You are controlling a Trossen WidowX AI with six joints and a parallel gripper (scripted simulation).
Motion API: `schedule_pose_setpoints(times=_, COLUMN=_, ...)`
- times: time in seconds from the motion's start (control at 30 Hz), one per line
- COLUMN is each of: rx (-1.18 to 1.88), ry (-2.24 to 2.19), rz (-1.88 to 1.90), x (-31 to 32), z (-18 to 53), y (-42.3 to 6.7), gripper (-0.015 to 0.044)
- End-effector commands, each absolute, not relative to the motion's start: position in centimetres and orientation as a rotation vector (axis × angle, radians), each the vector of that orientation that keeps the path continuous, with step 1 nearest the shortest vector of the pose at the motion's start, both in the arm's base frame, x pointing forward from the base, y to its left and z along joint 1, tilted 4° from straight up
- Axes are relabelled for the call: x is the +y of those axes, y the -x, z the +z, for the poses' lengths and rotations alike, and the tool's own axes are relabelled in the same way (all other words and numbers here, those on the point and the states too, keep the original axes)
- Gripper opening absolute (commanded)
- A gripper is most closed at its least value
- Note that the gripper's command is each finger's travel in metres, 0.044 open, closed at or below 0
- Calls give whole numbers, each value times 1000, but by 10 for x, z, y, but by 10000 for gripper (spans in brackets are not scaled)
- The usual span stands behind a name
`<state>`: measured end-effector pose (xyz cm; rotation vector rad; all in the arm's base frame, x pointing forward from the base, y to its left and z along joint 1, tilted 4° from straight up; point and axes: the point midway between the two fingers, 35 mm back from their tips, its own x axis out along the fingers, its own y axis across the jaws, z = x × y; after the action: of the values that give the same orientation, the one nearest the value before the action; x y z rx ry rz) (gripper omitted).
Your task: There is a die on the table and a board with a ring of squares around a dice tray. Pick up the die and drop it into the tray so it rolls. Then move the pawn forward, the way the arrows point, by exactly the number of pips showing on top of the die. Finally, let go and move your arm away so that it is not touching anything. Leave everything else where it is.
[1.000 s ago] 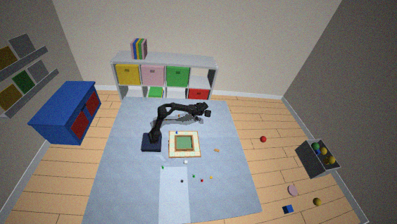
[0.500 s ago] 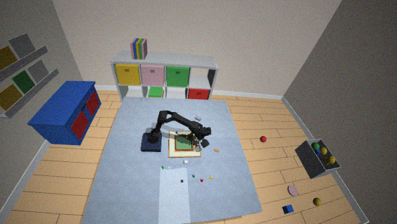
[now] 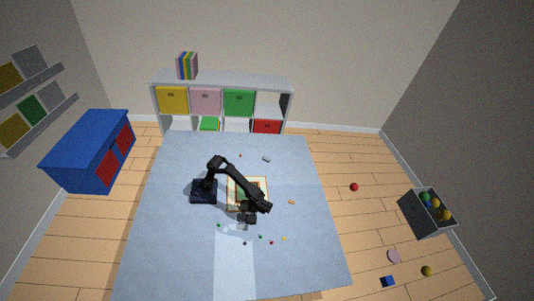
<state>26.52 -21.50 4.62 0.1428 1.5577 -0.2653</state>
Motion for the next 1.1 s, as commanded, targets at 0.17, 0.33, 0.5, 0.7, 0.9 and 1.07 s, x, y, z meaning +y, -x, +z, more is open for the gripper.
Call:
schedule_pose_setpoints(times=0.17, rx=1571, ry=-154, rz=-282, x=-217, z=32, y=-259, gripper=275)
schedule_pose_setpoints(times=0.33, rx=1571, ry=-154, rz=-282, x=-218, z=28, y=-259, gripper=275)
schedule_pose_setpoints(times=0.5, rx=1571, ry=-154, rz=-282, x=-218, z=20, y=-259, gripper=275)
schedule_pose_setpoints(times=0.7, rx=1571, ry=-154, rz=-282, x=-219, z=11, y=-259, gripper=275)
schedule_pose_setpoints(times=0.9, rx=1571, ry=-154, rz=-282, x=-220, z=1, y=-258, gripper=275)
schedule_pose_setpoints(times=1.07, rx=1571, ry=-154, rz=-282, x=-220, z=0, y=-258, gripper=196)
